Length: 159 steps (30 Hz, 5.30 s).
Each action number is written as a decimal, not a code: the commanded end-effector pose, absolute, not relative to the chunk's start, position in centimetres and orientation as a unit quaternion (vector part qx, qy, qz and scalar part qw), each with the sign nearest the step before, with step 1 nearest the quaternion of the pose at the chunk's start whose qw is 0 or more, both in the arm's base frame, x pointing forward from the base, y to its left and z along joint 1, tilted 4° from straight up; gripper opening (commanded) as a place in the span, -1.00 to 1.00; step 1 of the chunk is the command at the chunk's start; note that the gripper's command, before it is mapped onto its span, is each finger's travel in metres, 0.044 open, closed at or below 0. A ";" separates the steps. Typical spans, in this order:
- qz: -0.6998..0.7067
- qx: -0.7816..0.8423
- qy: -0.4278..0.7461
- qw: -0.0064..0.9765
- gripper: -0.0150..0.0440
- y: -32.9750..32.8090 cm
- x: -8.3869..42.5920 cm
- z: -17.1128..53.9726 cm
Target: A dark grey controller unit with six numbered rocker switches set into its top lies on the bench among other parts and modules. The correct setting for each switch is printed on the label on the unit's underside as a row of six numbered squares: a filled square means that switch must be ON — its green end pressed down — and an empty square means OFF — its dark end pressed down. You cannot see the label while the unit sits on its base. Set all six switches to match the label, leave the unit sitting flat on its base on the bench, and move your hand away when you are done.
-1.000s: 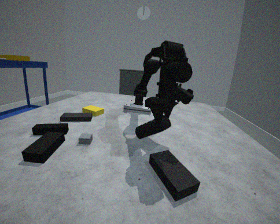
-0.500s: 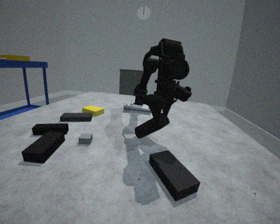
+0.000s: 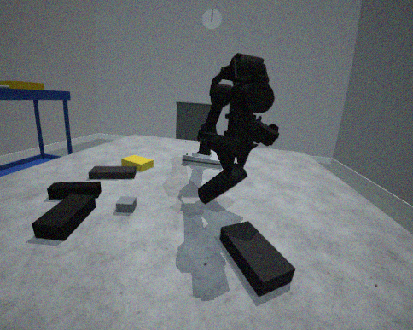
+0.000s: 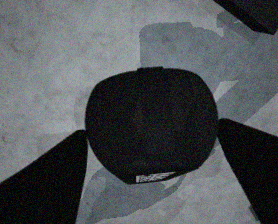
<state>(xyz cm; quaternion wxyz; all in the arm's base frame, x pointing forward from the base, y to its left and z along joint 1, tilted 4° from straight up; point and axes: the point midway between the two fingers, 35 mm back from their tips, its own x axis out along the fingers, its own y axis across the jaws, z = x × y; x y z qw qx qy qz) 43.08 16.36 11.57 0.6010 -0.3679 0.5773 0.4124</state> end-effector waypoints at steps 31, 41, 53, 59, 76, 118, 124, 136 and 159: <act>0.411 -0.372 0.580 0.597 0.65 13.7 42.0 12.6; 0.411 -0.372 0.580 0.597 0.65 13.0 41.8 12.8; 0.411 -0.372 0.580 0.597 0.65 12.1 41.4 13.0; 0.411 -0.372 0.580 0.597 0.65 11.7 41.2 13.0; 0.411 -0.372 0.580 0.597 0.65 10.3 40.6 13.1; 0.410 -0.373 0.582 0.596 0.65 6.0 38.9 12.9; 0.410 -0.373 0.582 0.596 0.65 5.6 38.7 12.8; 0.410 -0.373 0.582 0.595 0.65 4.7 38.3 12.6; 0.409 -0.373 0.582 0.595 0.65 3.0 37.6 12.2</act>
